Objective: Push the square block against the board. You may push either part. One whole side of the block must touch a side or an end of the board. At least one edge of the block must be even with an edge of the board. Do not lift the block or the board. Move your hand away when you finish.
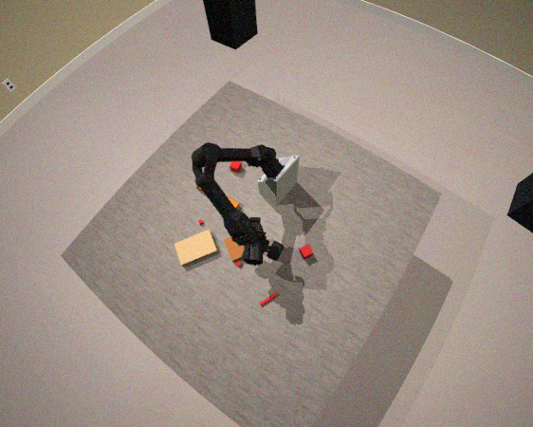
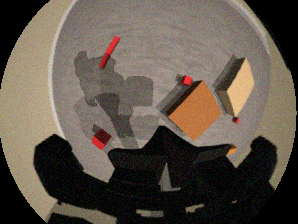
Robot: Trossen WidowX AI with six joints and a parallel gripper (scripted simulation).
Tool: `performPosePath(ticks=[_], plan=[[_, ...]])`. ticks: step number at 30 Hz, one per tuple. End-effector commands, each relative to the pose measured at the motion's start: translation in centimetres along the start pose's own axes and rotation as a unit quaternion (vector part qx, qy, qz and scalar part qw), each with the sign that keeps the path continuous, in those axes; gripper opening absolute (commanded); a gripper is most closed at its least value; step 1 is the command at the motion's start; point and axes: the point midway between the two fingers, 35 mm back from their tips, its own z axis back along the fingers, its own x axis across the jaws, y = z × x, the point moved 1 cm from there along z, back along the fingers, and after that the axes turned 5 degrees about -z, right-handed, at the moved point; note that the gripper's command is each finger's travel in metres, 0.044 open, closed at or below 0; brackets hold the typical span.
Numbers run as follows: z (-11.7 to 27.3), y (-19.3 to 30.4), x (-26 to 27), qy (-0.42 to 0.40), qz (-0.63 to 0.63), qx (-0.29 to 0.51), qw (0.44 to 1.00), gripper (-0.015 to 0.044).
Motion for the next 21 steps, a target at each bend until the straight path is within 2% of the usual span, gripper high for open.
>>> performPosePath(ticks=[1,11,21], plan=[[-0.1,-1.0,-0.2,0.002,0.059,0.002,0.998,0.0],[-0.1,-3.6,-1.0,0.001,0.229,0.003,0.973,0.0],[-0.2,-6.1,-2.1,0.002,0.392,0.004,0.92,0.0]])
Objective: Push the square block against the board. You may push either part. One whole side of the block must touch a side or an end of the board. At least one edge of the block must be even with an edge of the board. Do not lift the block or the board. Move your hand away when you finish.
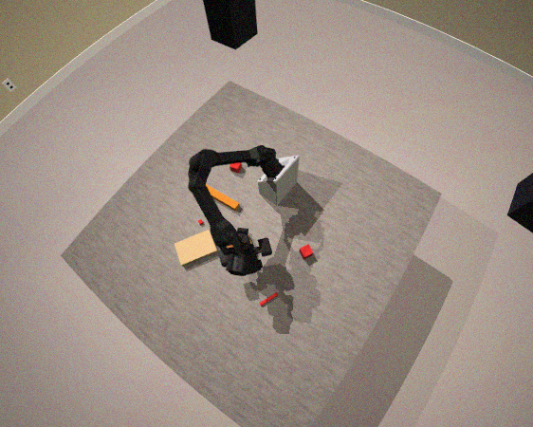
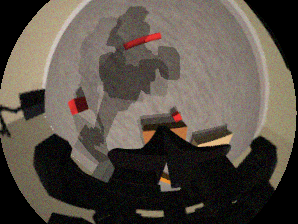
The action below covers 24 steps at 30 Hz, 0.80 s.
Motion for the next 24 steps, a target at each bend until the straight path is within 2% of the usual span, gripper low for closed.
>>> performPosePath(ticks=[1,7,10,12,24], plan=[[-0.2,-0.4,-0.9,0.0,0.056,0.003,0.998,0.0],[-0.6,-0.5,-1.1,0.0,0.067,0.003,0.998,0.0],[-4.6,-0.5,-1.1,0.001,0.067,0.004,0.998,0.0],[-5.8,-0.4,-1.1,0.001,0.067,0.005,0.998,0.0],[-5.8,0.4,-1.4,0.001,0.068,0.004,0.998,0.0]])
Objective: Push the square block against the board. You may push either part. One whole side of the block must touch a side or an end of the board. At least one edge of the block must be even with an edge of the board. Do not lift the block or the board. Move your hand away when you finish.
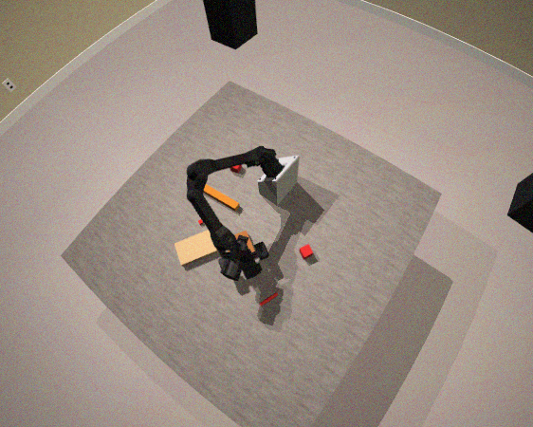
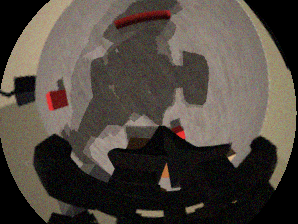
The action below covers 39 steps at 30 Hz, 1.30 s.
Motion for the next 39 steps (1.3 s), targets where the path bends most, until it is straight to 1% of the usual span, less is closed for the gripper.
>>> performPosePath(ticks=[1,39], plan=[[-0.1,0.9,0.0,-0.001,0.003,0.004,1.0,0.0],[-0.2,7.0,-0.7,-0.001,0.004,0.005,1.0,0.0]])
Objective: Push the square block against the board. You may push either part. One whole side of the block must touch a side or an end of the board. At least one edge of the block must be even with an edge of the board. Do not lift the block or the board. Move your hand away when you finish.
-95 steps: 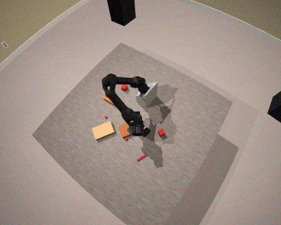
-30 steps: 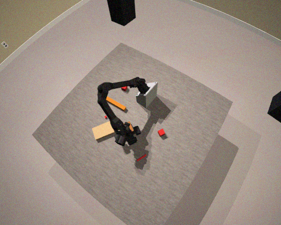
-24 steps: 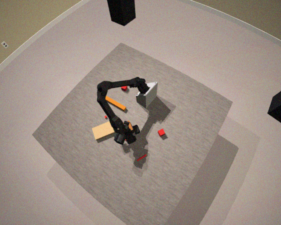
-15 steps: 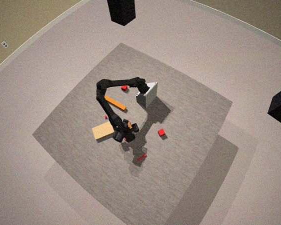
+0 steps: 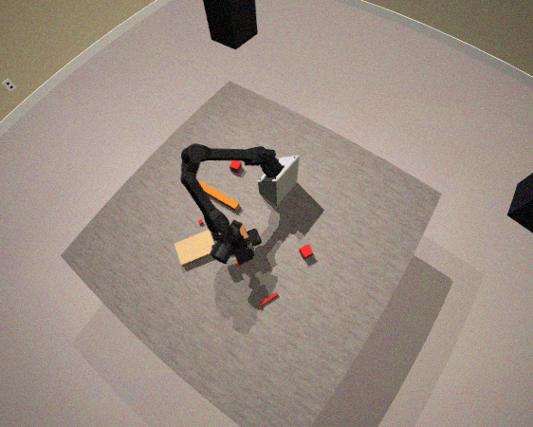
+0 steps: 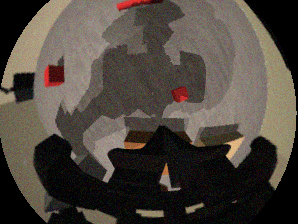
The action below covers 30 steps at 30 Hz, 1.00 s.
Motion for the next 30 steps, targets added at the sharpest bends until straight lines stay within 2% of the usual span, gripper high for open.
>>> performPosePath(ticks=[1,12,30], plan=[[-0.4,1.2,0.3,-0.005,0.003,0.009,1.0,0.0],[-0.4,2.9,0.4,-0.005,0.003,0.01,1.0,0.0],[-0.4,0.2,0.3,-0.005,0.003,0.009,1.0,0.0]])
